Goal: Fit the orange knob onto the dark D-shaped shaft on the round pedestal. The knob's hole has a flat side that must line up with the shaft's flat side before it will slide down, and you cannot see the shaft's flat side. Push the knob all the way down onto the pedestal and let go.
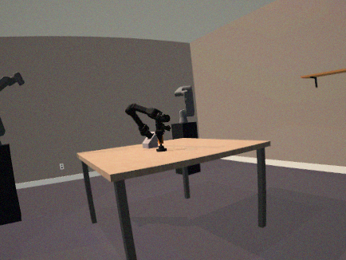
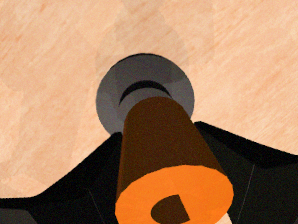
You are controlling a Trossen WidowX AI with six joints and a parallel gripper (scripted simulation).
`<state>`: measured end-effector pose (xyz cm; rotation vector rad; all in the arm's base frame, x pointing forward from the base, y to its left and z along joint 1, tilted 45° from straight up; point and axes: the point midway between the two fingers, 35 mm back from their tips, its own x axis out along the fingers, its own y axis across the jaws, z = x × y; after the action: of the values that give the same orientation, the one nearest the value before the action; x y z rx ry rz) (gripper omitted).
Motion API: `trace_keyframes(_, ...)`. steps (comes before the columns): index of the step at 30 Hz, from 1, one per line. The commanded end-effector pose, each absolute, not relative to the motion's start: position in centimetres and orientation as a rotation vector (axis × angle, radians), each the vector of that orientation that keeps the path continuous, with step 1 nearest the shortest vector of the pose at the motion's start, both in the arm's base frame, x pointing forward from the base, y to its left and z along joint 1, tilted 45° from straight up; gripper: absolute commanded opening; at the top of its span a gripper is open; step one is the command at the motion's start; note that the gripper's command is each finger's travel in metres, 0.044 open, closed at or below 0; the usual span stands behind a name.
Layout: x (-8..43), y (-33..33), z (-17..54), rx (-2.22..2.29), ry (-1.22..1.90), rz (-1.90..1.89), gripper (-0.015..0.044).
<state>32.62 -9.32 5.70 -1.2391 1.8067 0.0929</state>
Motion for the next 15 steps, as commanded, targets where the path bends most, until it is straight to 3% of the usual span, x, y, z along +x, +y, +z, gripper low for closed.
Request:
trace_keyframes(1,32.27,-9.32,5.42,-1.246,1.813,0.103,0.0000)
trace_keyframes(15,32.04,-9.14,5.71,-1.246,1.813,0.103,0.0000)
